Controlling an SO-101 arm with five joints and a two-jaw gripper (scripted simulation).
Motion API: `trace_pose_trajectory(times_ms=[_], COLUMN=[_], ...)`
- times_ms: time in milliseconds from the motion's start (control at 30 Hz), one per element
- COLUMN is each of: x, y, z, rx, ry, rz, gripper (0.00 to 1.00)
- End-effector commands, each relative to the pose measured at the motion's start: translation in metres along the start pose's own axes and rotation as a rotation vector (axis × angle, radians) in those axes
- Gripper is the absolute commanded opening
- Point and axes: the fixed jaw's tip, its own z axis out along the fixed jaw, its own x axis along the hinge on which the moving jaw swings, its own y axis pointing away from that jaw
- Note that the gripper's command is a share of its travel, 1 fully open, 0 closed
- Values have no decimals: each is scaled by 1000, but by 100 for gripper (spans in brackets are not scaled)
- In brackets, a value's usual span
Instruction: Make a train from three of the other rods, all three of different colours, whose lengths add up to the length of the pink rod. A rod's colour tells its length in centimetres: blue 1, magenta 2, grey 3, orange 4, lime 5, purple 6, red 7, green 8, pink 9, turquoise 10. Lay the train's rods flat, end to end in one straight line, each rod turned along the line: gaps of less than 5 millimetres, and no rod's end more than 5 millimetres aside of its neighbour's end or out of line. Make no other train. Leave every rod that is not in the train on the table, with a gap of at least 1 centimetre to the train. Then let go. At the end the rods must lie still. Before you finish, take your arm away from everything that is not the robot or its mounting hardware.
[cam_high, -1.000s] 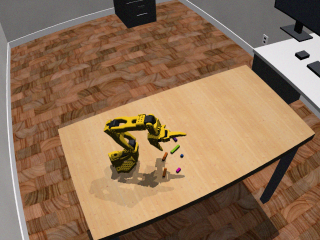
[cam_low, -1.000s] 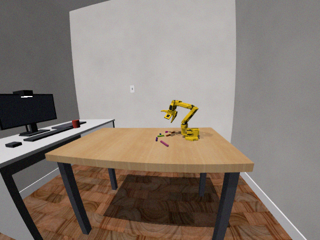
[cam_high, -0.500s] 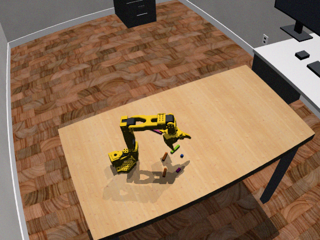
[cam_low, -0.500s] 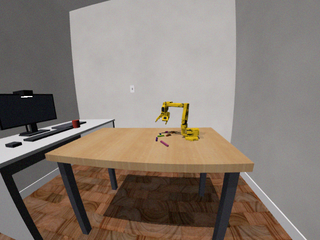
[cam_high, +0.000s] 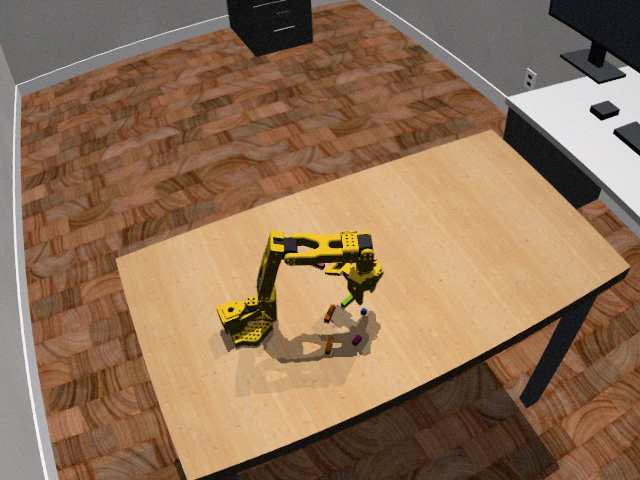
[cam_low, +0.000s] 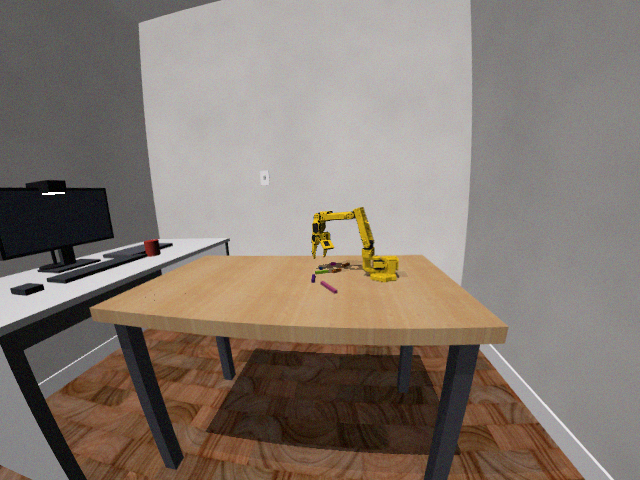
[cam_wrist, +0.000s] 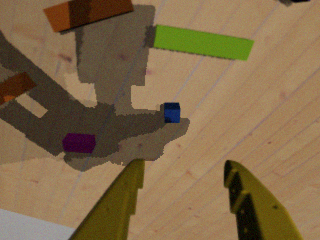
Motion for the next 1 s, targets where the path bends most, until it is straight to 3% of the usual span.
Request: trace_pose_trajectory(times_ms=[0,733,767,967], x=[6,6,5,5], y=[-10,-10,-12,-12], z=[-11,-11,-20,-20], rx=[49,49,69,69], ry=[55,55,79,79], rz=[-57,-60,-82,-82], gripper=[19,19,19,19])
